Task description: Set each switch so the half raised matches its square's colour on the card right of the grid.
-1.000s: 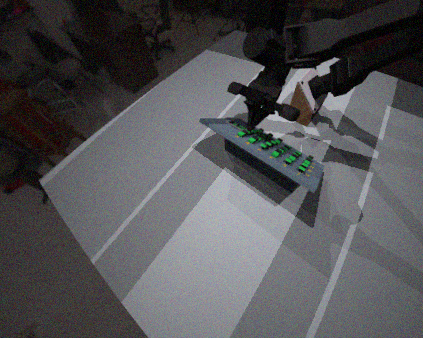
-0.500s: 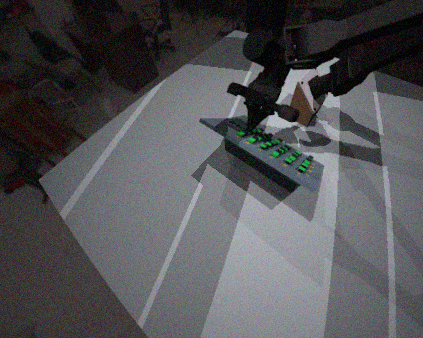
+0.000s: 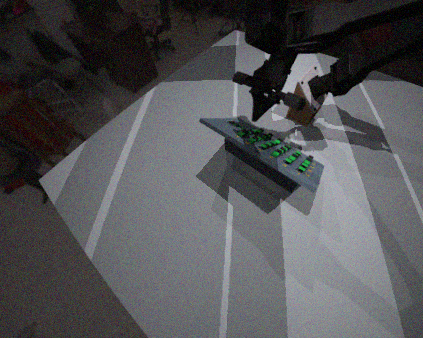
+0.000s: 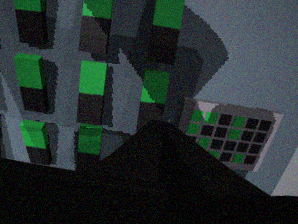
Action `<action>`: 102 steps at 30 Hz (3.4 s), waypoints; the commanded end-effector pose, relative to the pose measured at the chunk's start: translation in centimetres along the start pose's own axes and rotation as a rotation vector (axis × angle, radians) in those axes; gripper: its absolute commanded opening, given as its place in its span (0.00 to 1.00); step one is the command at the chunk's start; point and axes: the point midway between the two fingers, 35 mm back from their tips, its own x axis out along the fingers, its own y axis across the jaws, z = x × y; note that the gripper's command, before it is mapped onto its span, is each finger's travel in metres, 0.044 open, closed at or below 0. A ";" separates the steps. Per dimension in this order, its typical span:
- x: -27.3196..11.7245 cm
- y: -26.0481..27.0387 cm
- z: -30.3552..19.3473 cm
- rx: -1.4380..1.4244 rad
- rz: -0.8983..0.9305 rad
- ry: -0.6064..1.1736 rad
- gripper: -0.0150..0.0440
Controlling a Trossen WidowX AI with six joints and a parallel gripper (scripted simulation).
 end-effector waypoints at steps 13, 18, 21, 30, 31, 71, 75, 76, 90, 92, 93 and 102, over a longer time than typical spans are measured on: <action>-3.4 5.8 -2.6 -0.012 0.001 -0.035 0.25; -3.3 6.9 -3.6 -0.012 0.002 -0.035 0.25; -2.7 6.8 -3.5 -0.012 0.001 -0.030 0.25; 0.3 6.9 -3.3 -0.012 0.004 -0.011 0.25; 0.3 6.9 -3.3 -0.012 0.004 -0.011 0.25; 2.7 7.0 -3.2 -0.012 0.005 -0.011 0.25; 2.7 7.0 -3.2 -0.012 0.005 -0.011 0.25; 2.7 7.0 -3.2 -0.012 0.005 -0.011 0.25; 2.9 7.0 -3.2 -0.012 0.005 -0.012 0.25; 2.9 7.0 -3.2 -0.012 0.005 -0.012 0.25; 2.9 7.0 -3.2 -0.012 0.005 -0.012 0.25; 3.1 7.0 -3.2 -0.012 0.005 -0.012 0.25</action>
